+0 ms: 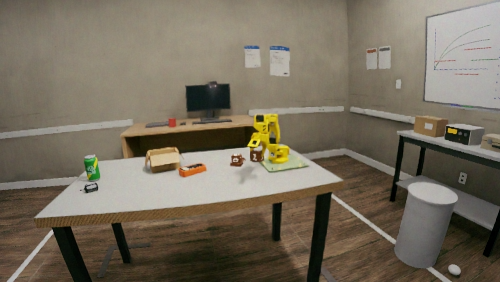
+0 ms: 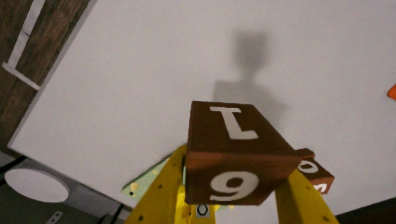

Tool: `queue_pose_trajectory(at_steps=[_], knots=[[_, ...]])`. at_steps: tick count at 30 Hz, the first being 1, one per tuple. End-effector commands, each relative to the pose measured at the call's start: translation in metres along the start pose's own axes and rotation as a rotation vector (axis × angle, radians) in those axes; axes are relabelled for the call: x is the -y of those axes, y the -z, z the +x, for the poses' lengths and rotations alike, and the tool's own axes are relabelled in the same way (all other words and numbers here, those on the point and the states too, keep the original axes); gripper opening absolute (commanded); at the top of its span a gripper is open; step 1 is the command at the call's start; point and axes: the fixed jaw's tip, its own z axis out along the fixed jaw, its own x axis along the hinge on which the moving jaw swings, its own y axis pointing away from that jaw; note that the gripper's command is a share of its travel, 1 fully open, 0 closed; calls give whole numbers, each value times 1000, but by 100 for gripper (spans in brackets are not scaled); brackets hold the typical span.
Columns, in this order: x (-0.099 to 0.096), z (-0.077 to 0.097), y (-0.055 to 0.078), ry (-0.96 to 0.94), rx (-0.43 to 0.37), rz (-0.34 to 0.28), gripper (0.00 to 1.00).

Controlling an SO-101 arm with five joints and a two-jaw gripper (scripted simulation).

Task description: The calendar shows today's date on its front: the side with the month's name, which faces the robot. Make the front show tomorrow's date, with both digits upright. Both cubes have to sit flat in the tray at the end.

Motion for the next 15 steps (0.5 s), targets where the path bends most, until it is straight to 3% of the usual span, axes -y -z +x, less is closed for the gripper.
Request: queue_pose_trajectory(at_steps=[1, 10, 15], knots=[[-1, 4, 2, 15, -6, -1, 0], [2, 4, 2, 1, -6, 0, 0], [24, 4, 2, -100, -8, 13, 0]])
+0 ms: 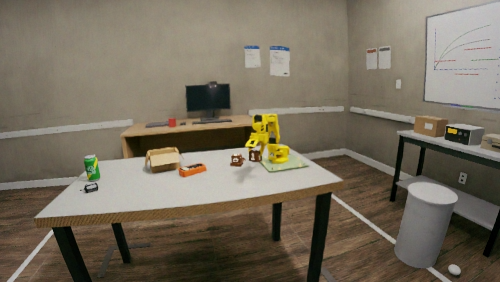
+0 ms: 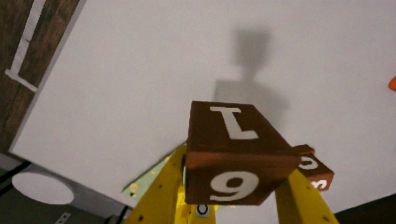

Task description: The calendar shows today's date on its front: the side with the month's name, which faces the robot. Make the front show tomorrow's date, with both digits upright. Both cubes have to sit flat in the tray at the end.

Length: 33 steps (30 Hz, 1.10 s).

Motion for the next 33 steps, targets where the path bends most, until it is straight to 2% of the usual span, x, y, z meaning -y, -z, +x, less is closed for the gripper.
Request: queue_pose_trajectory(at_steps=[1, 6, 8, 12, 16, 20, 33], knots=[[23, 3, 3, -96, -3, 12, 0], [66, 9, 4, -299, -6, 36, 0], [66, 9, 4, -299, -6, 36, 0], [100, 21, 5, -467, -9, 55, 0], [122, 33, 7, -590, -12, 69, 0], [132, 40, 7, -645, -13, 75, 0], [140, 46, 8, -692, -13, 79, 0]])
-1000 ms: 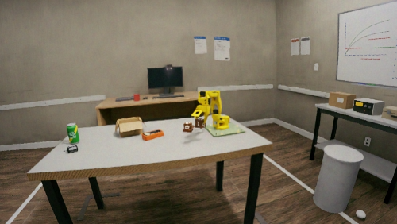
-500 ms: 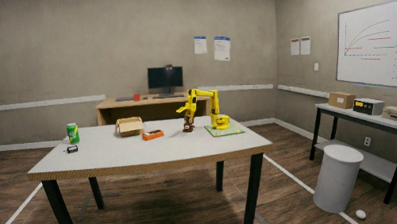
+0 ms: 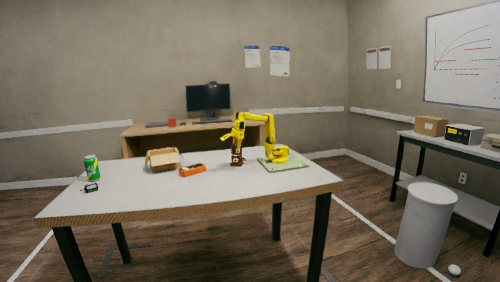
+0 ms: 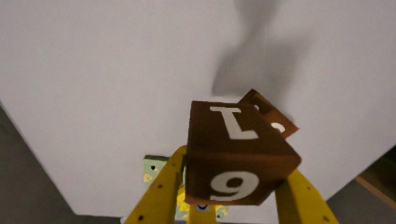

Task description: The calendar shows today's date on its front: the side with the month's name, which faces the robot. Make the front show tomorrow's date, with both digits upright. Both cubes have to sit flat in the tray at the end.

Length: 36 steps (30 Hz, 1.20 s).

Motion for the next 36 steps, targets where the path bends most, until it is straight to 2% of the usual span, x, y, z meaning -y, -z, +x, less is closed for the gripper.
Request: queue_pose_trajectory(at_steps=[1, 7, 9, 13, 19, 24, 26, 31, 36], knots=[[10, 2, 2, -40, -2, 4, 0], [41, 4, 2, -189, -6, 19, 0], [41, 4, 2, -189, -6, 19, 0], [70, 10, 2, -333, -10, 34, 0], [115, 30, 4, -576, -15, 56, 0], [144, 51, 6, -760, -19, 72, 0], [144, 51, 6, -760, -19, 72, 0], [163, 70, 8, -892, -22, 82, 0], [171, 79, 9, -956, -23, 87, 0]])
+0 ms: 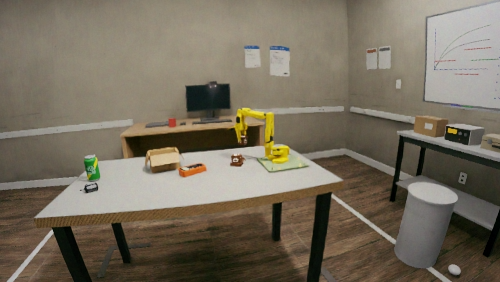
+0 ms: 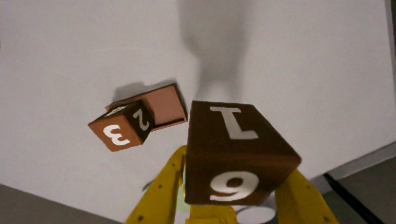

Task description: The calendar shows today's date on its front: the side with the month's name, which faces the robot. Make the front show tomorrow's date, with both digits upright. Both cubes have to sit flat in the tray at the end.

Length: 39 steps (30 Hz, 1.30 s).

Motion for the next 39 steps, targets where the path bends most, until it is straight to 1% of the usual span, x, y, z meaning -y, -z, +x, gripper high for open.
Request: queue_pose_trajectory(at_steps=[1, 13, 22, 24, 31, 39], knots=[[9, 3, 1, -37, -9, 3, 0], [12, 3, 1, -54, -9, 4, 0], [28, 4, 1, -137, -11, 11, 0], [28, 4, 1, -137, -11, 11, 0], [42, 5, 1, -208, -13, 16, 0], [46, 6, 1, -231, -13, 18, 0]])
